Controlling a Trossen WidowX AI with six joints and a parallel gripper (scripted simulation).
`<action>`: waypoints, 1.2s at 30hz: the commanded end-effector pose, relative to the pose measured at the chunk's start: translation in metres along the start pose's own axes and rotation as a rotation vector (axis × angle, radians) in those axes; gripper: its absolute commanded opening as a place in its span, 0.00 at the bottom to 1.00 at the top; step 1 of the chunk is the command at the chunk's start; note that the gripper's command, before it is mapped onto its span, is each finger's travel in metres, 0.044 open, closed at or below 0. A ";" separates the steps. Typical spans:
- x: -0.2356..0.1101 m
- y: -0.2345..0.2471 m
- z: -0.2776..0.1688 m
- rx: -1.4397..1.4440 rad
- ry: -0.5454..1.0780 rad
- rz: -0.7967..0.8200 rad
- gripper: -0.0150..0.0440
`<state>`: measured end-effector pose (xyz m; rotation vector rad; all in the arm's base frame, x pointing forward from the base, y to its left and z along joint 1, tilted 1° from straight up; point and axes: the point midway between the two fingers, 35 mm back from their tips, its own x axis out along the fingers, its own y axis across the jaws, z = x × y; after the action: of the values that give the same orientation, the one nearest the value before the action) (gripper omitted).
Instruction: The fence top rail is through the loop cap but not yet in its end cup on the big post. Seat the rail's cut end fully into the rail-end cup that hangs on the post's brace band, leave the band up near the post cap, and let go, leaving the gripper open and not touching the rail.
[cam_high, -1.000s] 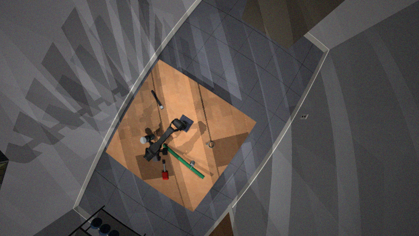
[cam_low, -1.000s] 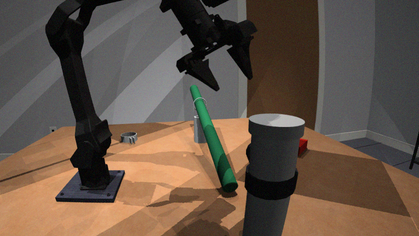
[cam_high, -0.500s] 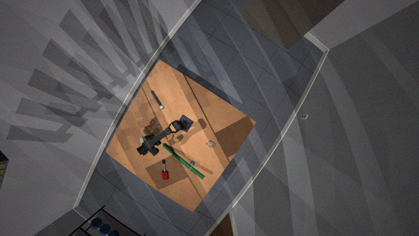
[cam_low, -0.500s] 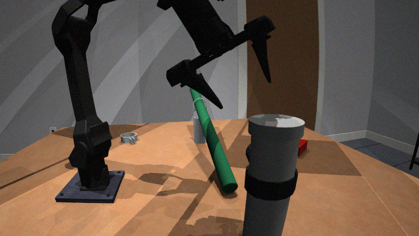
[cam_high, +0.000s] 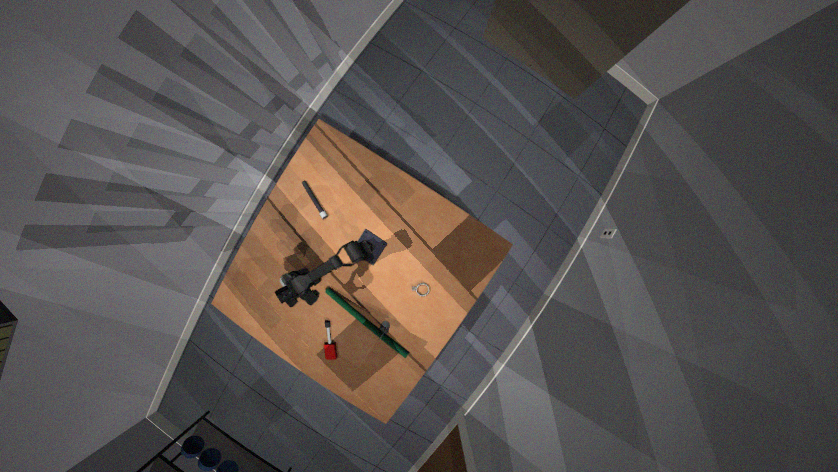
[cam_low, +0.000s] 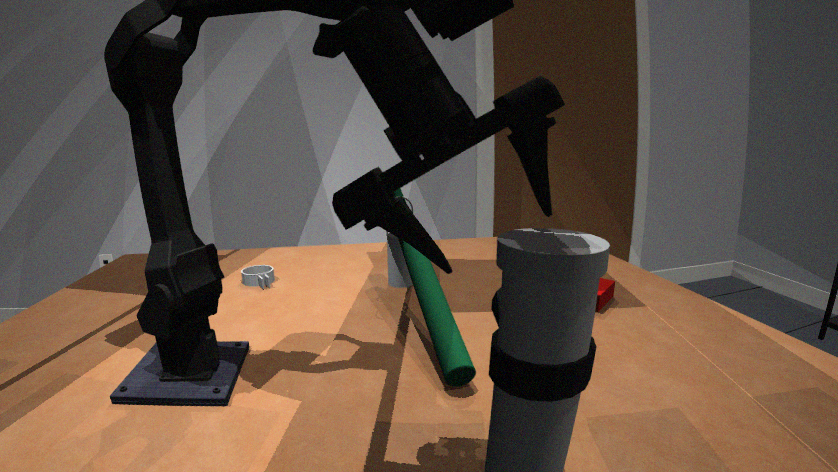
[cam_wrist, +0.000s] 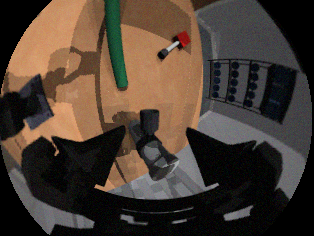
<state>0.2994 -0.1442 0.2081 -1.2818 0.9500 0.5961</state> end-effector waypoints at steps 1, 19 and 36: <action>0.019 0.014 0.001 -0.005 -0.003 0.002 1.00; 0.041 0.012 0.000 -0.005 -0.003 0.001 1.00; 0.068 0.012 0.000 -0.005 -0.003 0.000 1.00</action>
<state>0.3220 -0.1493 0.1494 -1.2894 0.9418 0.6007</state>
